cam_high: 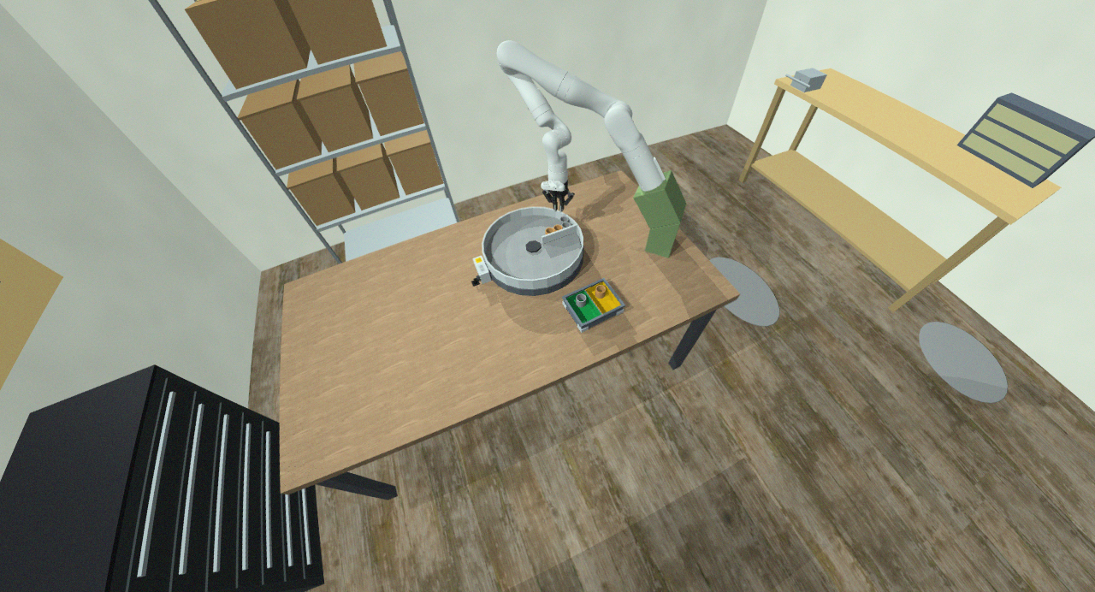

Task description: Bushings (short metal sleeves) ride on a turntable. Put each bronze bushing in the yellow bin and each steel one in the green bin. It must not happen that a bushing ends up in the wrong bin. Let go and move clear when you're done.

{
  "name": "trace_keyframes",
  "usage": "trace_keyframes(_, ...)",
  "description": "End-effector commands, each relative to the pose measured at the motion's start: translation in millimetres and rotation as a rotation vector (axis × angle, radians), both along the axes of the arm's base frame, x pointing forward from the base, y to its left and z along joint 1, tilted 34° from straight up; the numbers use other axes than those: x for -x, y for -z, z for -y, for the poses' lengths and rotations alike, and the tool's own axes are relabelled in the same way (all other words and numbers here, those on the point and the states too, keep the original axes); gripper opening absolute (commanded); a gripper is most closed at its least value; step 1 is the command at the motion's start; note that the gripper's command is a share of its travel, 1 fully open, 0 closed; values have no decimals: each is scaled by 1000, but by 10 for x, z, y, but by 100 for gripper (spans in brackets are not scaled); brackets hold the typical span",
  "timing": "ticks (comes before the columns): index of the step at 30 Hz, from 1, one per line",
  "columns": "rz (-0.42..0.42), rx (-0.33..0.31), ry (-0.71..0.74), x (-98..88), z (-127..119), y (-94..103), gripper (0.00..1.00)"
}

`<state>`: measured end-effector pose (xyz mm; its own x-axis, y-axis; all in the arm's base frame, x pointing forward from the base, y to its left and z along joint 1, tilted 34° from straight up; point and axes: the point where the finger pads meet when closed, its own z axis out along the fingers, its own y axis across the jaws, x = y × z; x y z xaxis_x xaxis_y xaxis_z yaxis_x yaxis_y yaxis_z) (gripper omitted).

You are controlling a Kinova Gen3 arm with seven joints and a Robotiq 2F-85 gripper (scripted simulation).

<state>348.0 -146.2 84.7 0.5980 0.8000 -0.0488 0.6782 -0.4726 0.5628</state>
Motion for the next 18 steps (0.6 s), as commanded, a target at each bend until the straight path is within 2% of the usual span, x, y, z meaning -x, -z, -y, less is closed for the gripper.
trace_keyframes(1,7,-10,40,98,184,108,18)
trace_keyframes(18,7,-9,40,101,189,107,18)
